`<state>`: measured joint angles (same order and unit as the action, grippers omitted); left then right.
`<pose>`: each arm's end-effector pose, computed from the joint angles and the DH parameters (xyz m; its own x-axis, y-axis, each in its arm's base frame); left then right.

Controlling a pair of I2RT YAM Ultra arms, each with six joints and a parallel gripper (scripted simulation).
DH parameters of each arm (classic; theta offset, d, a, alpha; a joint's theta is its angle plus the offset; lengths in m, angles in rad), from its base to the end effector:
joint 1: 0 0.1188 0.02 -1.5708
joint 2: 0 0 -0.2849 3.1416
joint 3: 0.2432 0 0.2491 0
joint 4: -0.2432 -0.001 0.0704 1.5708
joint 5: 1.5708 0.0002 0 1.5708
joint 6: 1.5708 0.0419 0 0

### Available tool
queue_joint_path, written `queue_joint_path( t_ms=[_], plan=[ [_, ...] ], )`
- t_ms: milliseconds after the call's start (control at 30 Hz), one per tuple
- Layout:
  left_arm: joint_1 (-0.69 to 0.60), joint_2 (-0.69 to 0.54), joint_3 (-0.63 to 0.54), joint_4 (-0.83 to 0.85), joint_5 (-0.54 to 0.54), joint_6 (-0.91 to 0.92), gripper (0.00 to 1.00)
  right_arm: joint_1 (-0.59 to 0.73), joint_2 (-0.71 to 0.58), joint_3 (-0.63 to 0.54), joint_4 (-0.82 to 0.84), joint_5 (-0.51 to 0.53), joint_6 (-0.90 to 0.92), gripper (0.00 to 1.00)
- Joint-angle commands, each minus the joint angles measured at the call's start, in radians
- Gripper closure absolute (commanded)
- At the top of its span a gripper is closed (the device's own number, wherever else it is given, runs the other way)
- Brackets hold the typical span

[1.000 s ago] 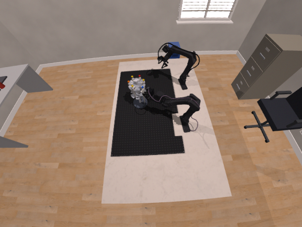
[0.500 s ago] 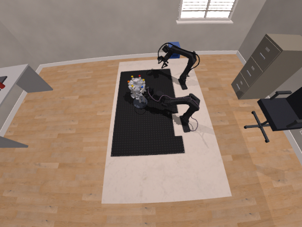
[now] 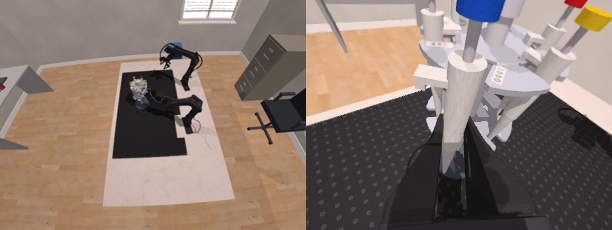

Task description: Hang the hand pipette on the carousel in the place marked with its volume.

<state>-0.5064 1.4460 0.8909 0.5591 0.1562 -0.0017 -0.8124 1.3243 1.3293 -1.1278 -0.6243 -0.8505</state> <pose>0.2889 -0.1665 0.3253 0.0025 -0.0033 -1.0000 0.6152 0.7884 -0.0011 0.1815 -0.1545 0.3621 -0.7207 -0.1260 -0.6817 -0.1922 0.9811 0.0219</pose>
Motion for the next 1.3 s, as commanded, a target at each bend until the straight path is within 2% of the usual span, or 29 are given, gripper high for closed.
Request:
queue_joint_path(
  t_ms=[0, 1267],
  plan=[
    [-0.002, -0.026, 0.039, 0.035, -0.010, 0.006, 0.88, -0.010, -0.007, 0.013, 0.024, -0.023, -0.007, 0.00],
    [-0.005, -0.034, 0.063, 0.005, -0.011, 0.006, 0.88, -0.010, -0.007, 0.013, 0.024, -0.023, -0.007, 0.00]
  ],
)
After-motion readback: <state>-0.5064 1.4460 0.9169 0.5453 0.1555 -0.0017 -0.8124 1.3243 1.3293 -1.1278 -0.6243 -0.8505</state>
